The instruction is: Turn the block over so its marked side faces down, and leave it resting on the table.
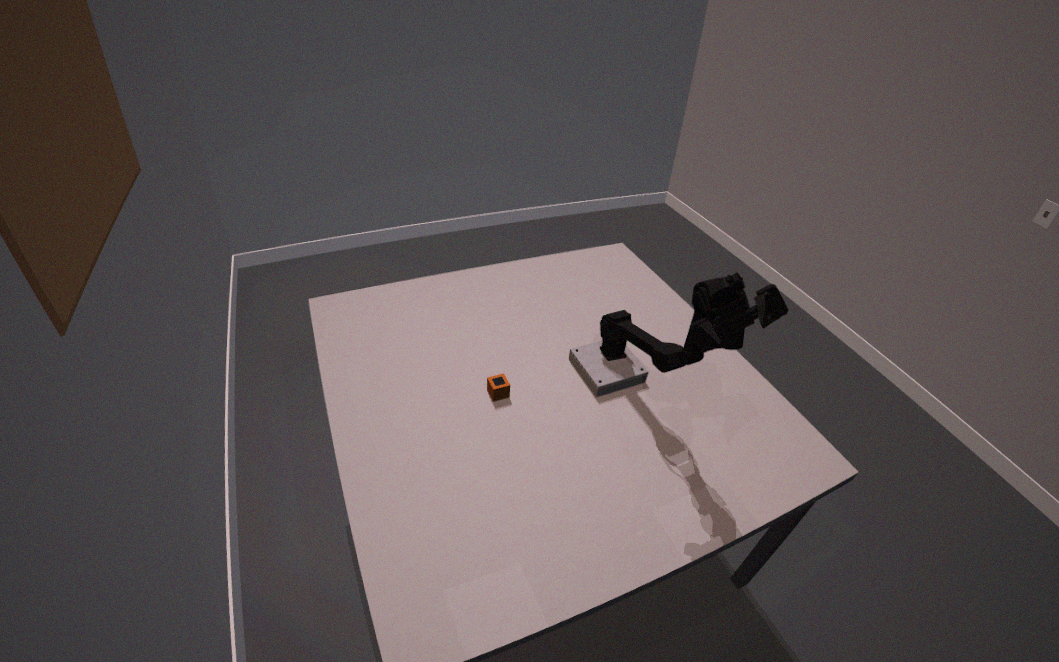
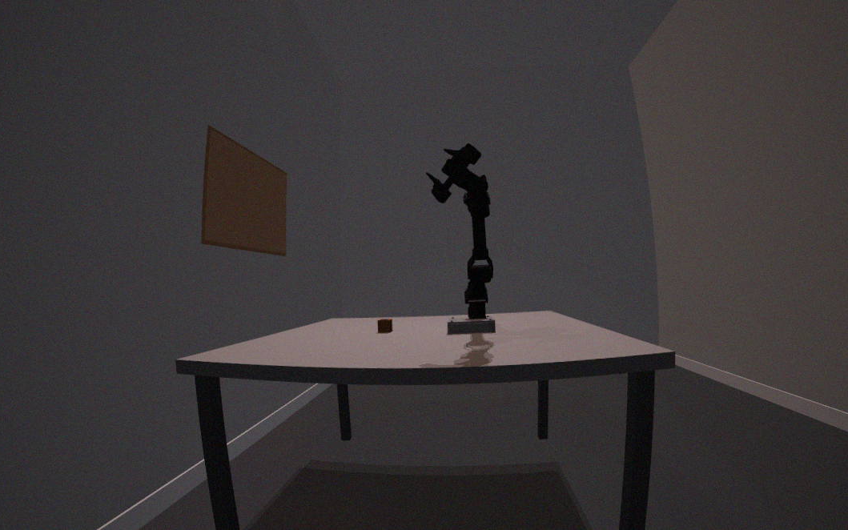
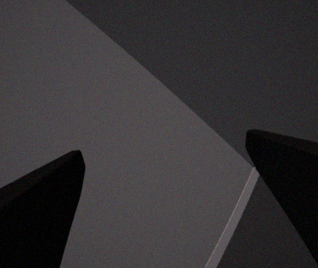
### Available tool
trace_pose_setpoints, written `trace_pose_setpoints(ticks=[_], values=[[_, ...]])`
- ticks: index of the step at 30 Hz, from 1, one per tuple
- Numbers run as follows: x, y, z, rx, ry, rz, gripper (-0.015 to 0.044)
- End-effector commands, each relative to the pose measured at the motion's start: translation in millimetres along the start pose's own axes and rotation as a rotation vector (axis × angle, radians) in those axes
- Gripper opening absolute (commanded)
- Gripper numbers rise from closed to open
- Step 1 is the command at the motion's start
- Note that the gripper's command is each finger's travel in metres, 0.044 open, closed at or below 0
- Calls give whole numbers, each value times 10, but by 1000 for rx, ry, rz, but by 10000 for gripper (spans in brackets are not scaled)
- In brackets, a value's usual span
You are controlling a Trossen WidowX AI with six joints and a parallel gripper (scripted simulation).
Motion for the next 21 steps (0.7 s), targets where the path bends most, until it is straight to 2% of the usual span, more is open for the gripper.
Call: trace_pose_setpoints(ticks=[1,2,10,21], values=[[-12,-19,11,11,-6,-4,426],[-50,-75,45,43,-22,-16,440],[-684,-985,376,549,-289,-168,440],[-1505,-2119,195,1249,-670,-320,440]])
Point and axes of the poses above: the point midway between the two fingers, 35 mm back from their tips, its own x axis out along the fingers, its own z axis across the jaws, y = z × x, the point moved 9 cm from there along -x, back along the fingers, and after that the axes turned 14 degrees about -x, right-handed, at the moved point
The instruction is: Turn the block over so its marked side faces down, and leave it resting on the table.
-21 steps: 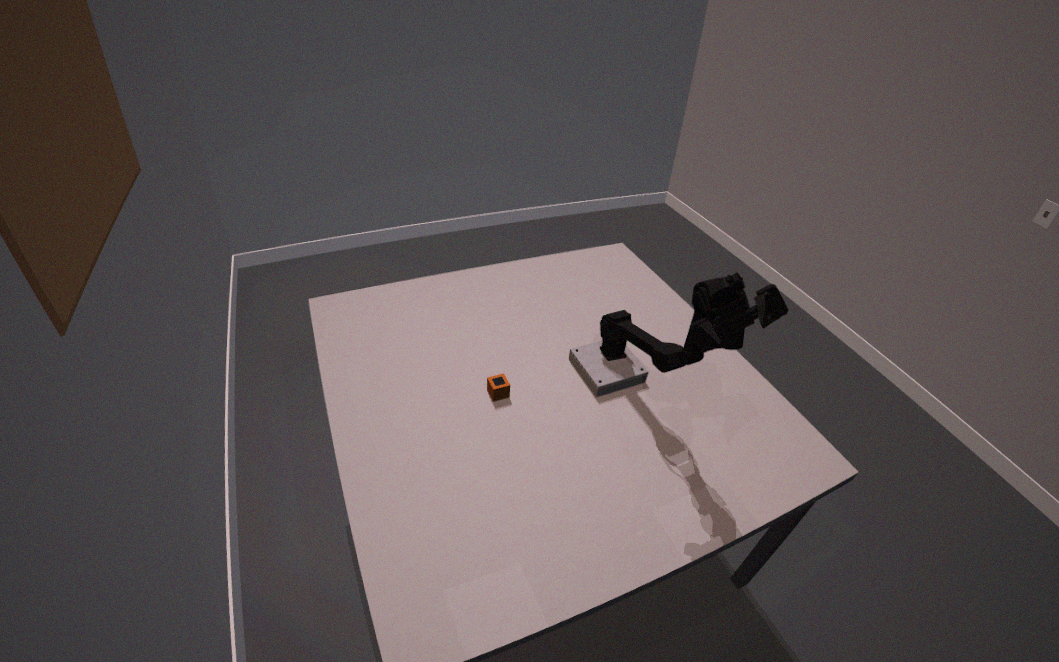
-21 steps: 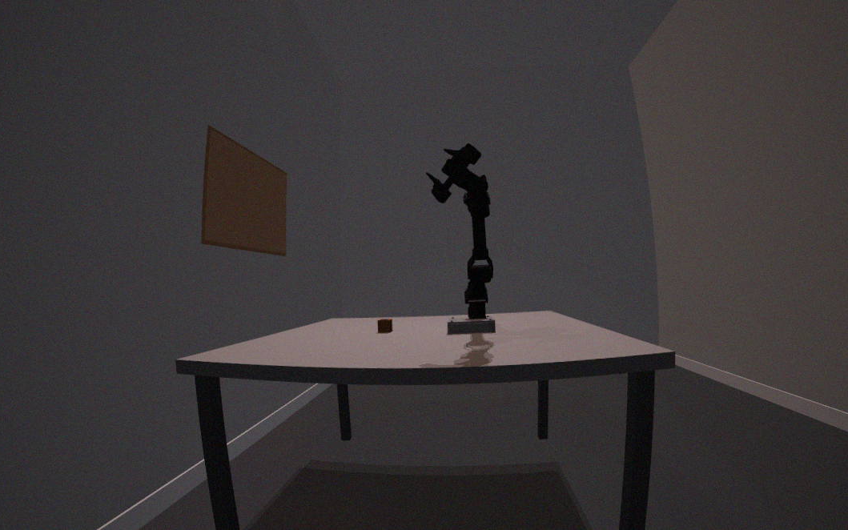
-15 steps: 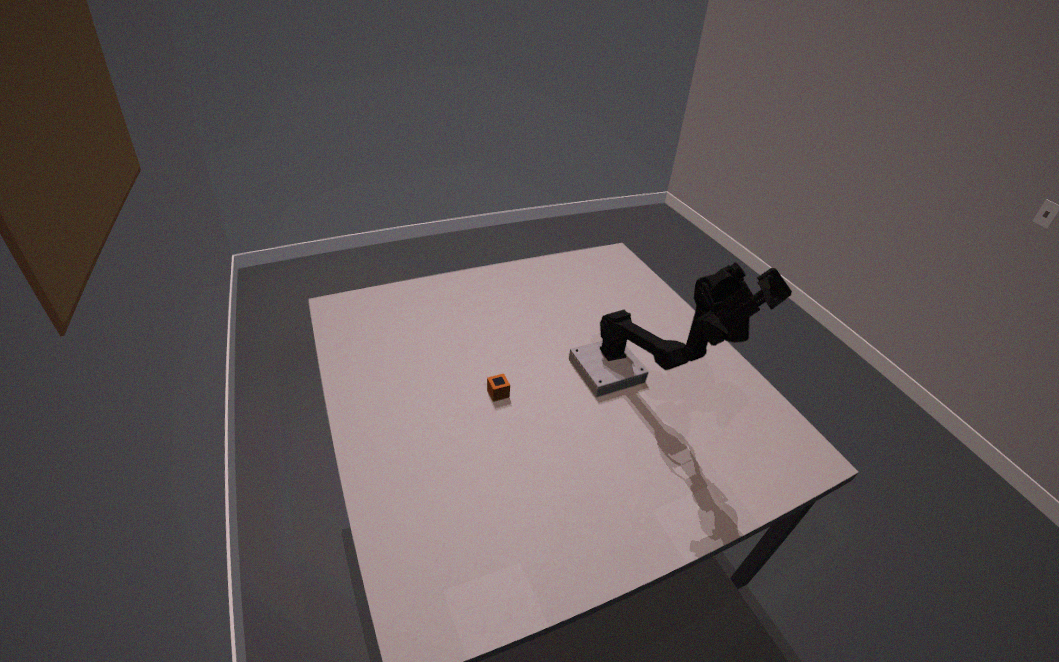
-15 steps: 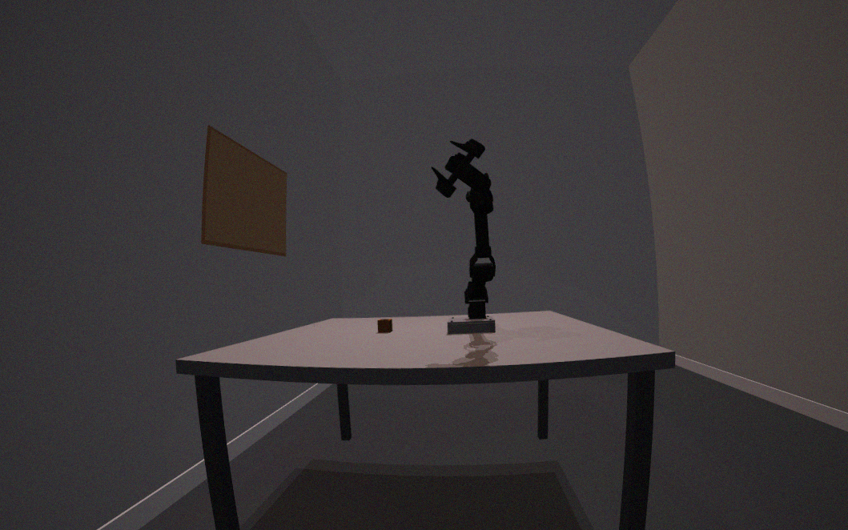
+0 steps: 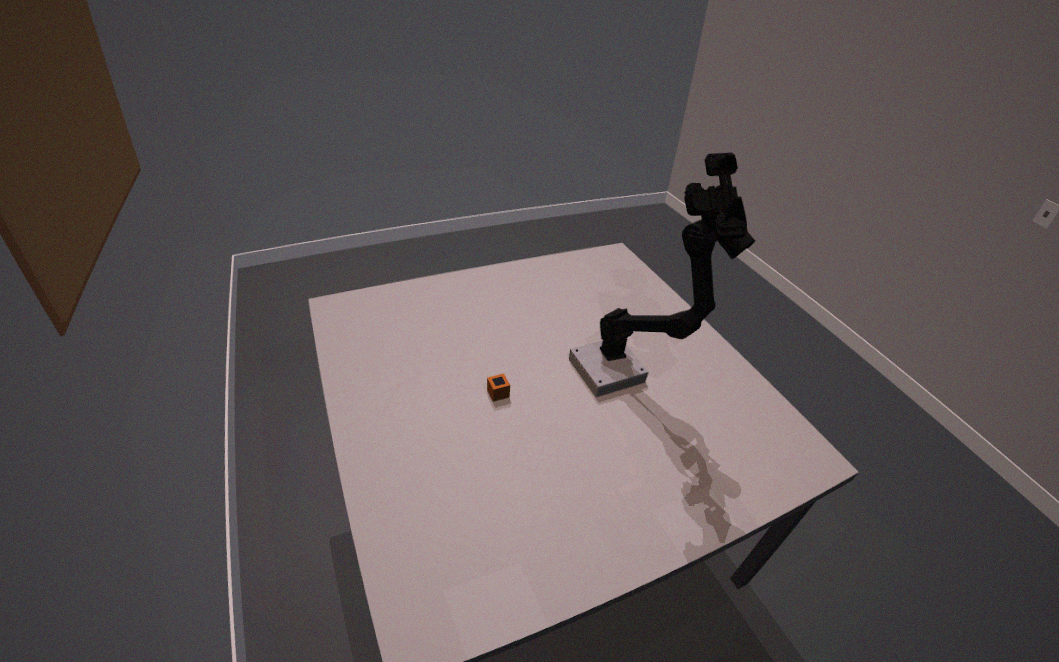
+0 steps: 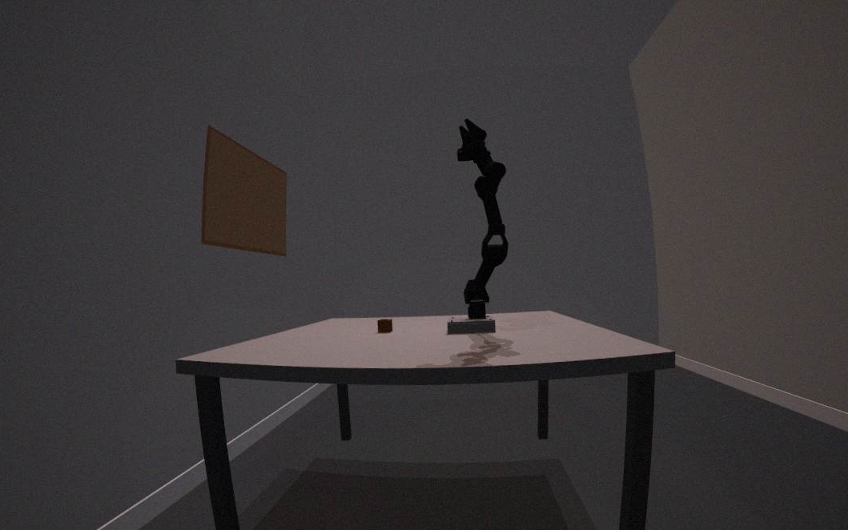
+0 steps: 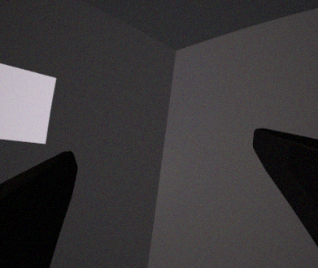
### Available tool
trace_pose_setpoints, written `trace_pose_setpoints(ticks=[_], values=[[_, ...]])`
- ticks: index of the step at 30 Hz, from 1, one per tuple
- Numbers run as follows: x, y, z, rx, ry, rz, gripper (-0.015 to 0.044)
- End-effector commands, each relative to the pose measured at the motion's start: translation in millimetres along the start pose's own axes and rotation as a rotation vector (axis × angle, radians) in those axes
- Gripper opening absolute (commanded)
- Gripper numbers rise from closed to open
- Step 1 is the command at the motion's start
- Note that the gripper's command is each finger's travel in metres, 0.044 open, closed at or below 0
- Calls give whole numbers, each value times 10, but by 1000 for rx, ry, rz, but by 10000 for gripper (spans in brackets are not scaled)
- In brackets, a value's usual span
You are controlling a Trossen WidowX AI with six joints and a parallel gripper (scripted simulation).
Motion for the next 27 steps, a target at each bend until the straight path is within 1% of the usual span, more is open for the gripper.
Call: trace_pose_setpoints(ticks=[1,8,14,20,27], values=[[-73,-217,297,240,-121,-33,440],[-277,-946,943,739,-362,-108,440],[-480,-1686,1251,1157,-571,-169,440],[-682,-2471,1306,1551,-795,-243,440],[-905,-3368,1056,1958,-1092,-370,440]])
Point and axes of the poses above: the point midway between the two fingers, 35 mm back from their tips, its own x axis out along the fingers, its own z axis across the jaws, y = z × x, the point moved 9 cm from there along -x, back along the fingers, and after that the axes turned 14 degrees about -x, right-handed, at the moved point
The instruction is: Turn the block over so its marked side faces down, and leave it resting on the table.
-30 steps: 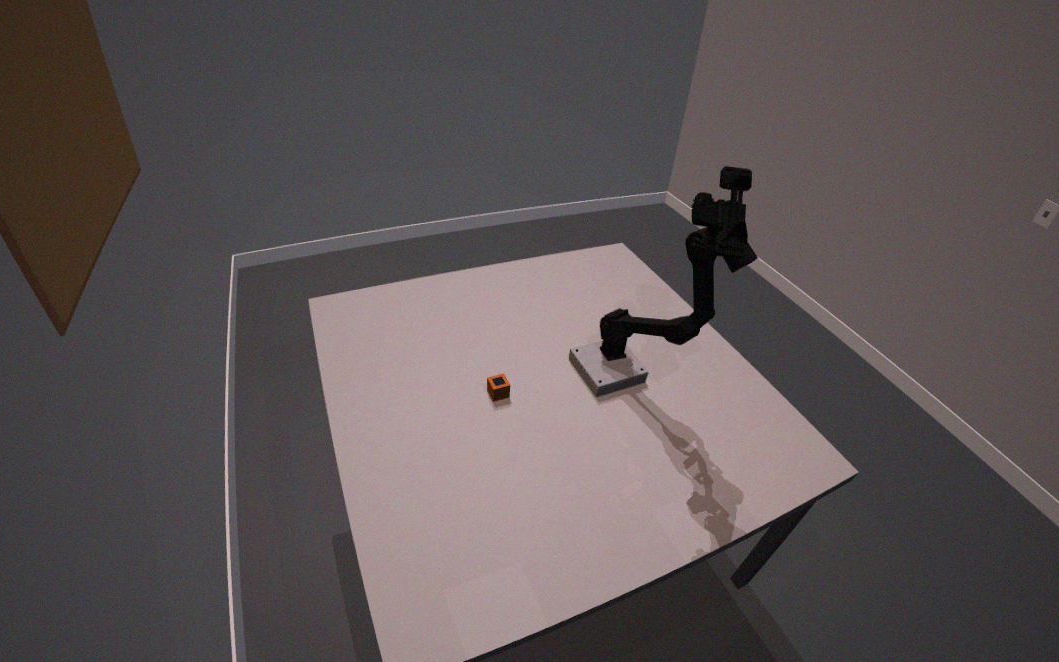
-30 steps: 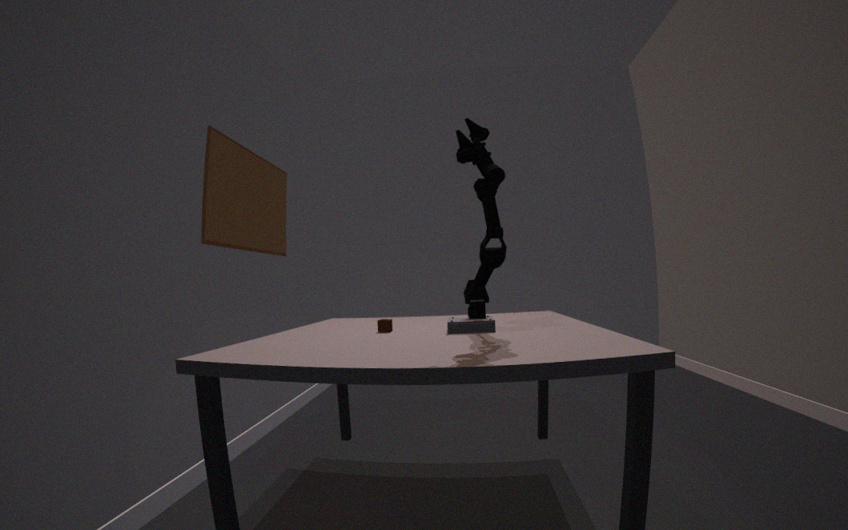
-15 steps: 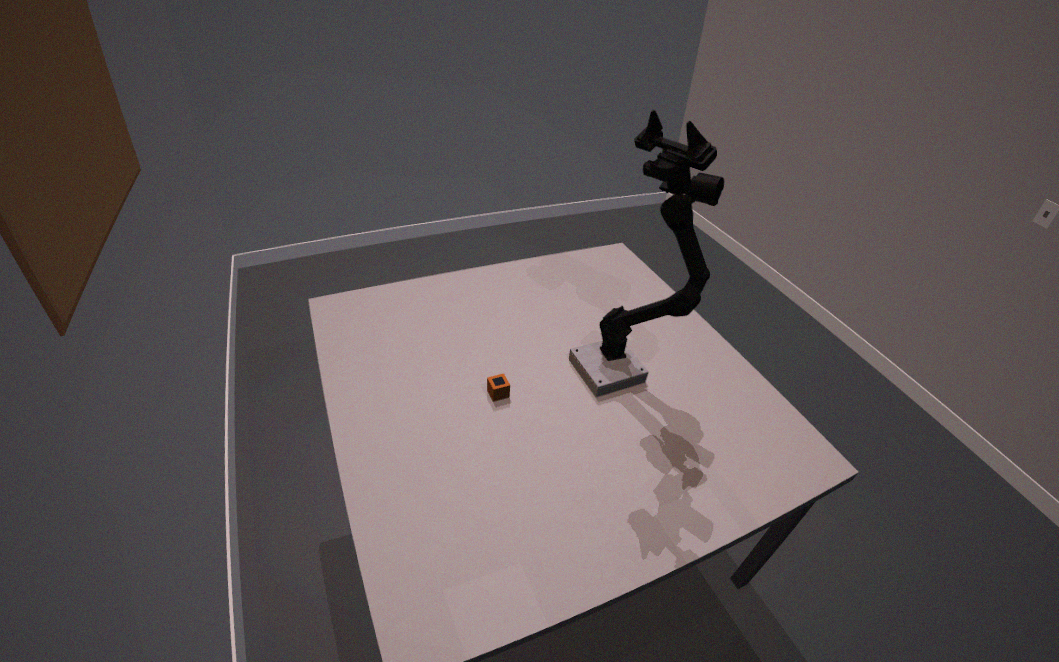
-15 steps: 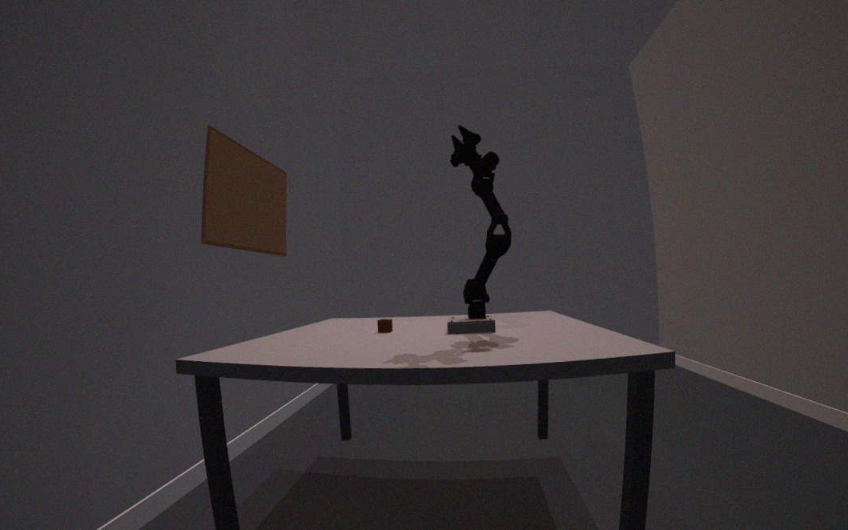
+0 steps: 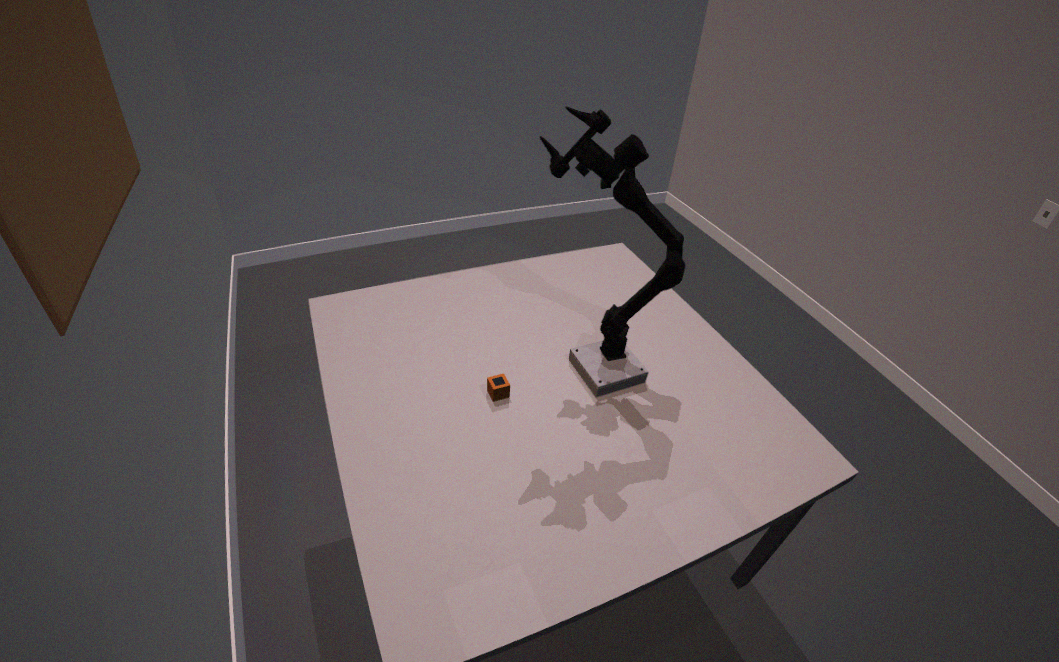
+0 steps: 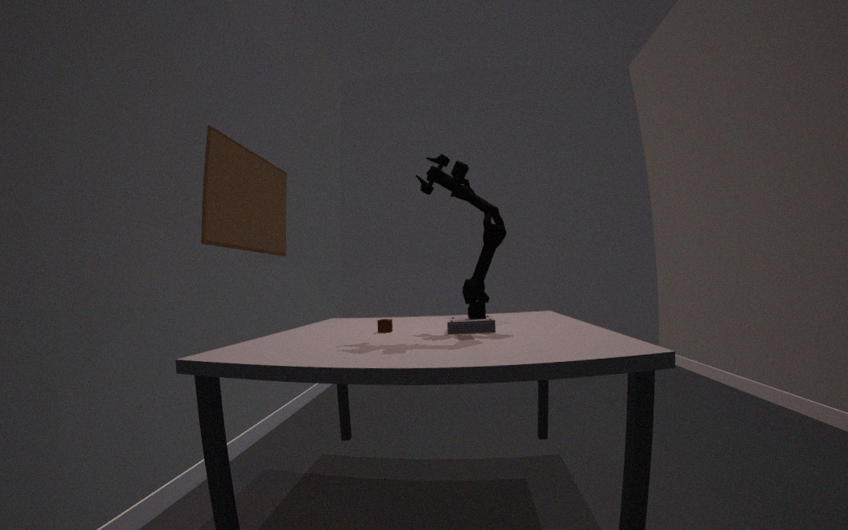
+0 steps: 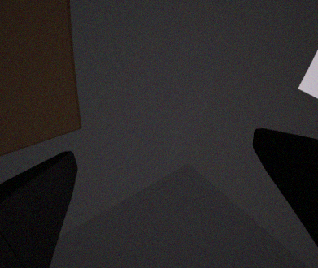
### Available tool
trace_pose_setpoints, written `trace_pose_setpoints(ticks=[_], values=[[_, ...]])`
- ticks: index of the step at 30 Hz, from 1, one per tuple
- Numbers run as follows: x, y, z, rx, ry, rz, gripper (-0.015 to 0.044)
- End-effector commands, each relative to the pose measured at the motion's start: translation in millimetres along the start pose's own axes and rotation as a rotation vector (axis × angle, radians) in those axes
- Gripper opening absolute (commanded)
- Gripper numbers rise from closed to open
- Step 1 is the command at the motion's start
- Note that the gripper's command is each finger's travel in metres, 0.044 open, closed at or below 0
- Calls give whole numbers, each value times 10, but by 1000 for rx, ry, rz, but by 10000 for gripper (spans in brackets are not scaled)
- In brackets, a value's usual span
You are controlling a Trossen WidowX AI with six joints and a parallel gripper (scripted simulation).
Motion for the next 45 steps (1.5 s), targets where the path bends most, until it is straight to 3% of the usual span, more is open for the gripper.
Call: trace_pose_setpoints(ticks=[1,13,25,35,45], values=[[225,-46,494,222,-176,-18,440],[485,-441,1382,524,-503,-69,440],[492,-1180,2519,861,-1055,38,440],[32,-2074,3384,971,-1666,337,440],[-712,-2789,3840,703,-2117,795,440]])
Point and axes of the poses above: the point midway between the two fingers, 35 mm back from their tips, its own x axis out along the fingers, its own z axis across the jaws, y = z × x, the point moved 9 cm from there along -x, back along the fingers, and after that the axes turned 14 degrees about -x, right-handed, at the moved point
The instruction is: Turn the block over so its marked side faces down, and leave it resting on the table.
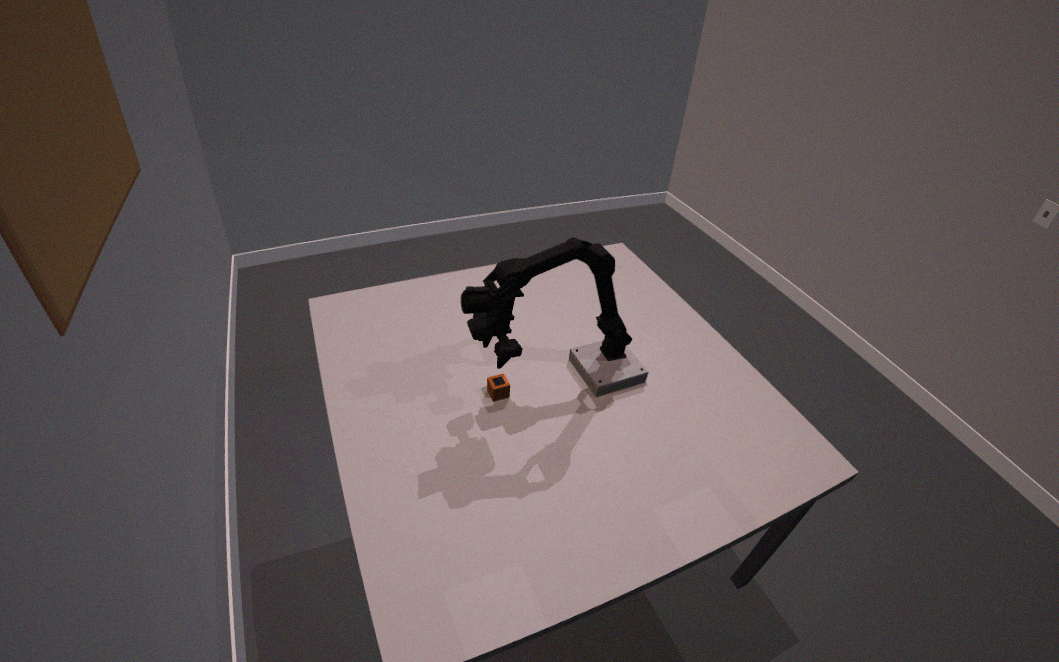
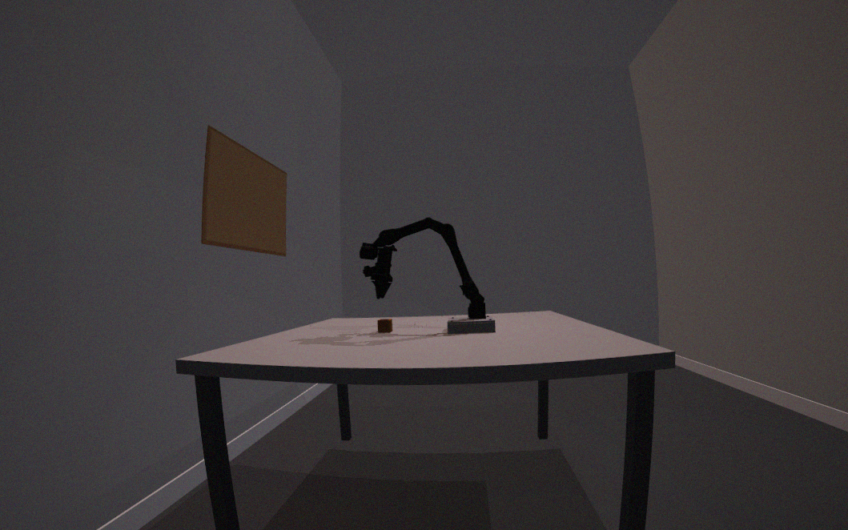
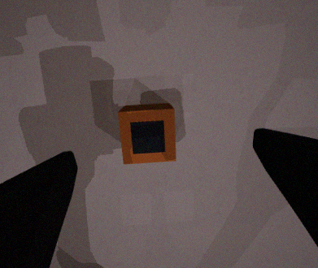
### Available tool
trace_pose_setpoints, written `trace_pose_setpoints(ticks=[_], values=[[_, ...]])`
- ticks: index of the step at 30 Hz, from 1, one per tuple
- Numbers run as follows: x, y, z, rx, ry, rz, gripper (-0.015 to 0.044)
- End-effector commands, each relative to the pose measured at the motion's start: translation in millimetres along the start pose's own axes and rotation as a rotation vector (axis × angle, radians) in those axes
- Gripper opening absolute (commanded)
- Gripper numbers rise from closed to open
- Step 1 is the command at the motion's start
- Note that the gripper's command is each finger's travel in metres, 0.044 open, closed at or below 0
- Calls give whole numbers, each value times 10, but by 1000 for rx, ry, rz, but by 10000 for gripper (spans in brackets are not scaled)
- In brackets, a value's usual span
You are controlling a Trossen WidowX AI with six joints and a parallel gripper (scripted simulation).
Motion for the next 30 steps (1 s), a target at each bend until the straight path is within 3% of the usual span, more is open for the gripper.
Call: trace_pose_setpoints(ticks=[1,7,11,30], values=[[201,32,165,53,-21,148,440],[229,33,164,53,-21,148,440],[550,63,154,53,-21,147,440],[823,78,148,53,-21,147,440]])
Point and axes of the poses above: the point midway between the two fingers, 35 mm back from their tips, its own x axis out along the fingers, its own z axis across the jaws, y = z × x, the point moved 9 cm from there along -x, back along the fingers, and after that the axes turned 14 degrees about -x, right-handed, at the moved point
